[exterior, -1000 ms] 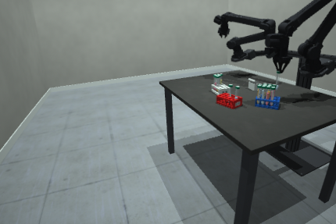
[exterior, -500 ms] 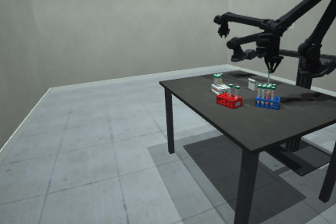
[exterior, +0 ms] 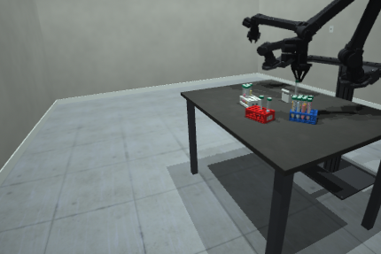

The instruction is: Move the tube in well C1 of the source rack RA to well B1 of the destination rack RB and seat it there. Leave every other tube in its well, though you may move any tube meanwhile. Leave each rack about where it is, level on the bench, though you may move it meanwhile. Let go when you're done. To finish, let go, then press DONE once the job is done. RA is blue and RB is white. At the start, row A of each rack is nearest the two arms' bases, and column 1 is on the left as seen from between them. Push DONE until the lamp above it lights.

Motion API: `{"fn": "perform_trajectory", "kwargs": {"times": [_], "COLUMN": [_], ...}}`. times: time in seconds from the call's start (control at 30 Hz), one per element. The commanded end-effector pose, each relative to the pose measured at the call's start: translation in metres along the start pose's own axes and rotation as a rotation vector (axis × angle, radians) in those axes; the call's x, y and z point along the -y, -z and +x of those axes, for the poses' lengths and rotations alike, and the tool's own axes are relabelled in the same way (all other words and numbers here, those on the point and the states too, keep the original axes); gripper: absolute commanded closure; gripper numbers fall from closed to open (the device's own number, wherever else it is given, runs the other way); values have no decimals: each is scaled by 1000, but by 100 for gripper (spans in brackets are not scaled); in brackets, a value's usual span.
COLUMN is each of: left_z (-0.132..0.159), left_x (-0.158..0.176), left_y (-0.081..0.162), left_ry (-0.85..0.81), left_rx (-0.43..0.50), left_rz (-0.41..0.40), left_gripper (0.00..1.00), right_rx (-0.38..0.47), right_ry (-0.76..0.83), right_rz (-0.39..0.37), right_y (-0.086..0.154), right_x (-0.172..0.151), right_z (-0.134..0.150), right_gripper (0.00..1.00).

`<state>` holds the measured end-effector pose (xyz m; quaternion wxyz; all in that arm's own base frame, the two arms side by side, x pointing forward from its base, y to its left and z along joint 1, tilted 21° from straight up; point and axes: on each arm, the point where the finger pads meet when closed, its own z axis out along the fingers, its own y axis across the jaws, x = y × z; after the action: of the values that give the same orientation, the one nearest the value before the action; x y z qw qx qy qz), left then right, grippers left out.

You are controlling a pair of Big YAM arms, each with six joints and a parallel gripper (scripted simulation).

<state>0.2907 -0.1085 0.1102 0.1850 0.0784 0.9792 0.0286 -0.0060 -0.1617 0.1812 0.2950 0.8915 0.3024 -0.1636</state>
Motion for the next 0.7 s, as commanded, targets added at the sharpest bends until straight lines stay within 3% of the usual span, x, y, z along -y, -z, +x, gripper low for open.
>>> {"fn": "perform_trajectory", "kwargs": {"times": [0.0,0.67], "left_z": [-30,-70], "left_x": [13,41], "left_y": [7,6], "left_ry": [13,9], "left_rx": [34,16], "left_rz": [10,6], "left_gripper": [100,100], "right_rx": [16,16], "right_ry": [-9,-9], "right_rz": [-29,-29], "right_y": [11,11], "right_x": [-9,-9], "right_z": [-8,-8], "right_gripper": [70,70]}}
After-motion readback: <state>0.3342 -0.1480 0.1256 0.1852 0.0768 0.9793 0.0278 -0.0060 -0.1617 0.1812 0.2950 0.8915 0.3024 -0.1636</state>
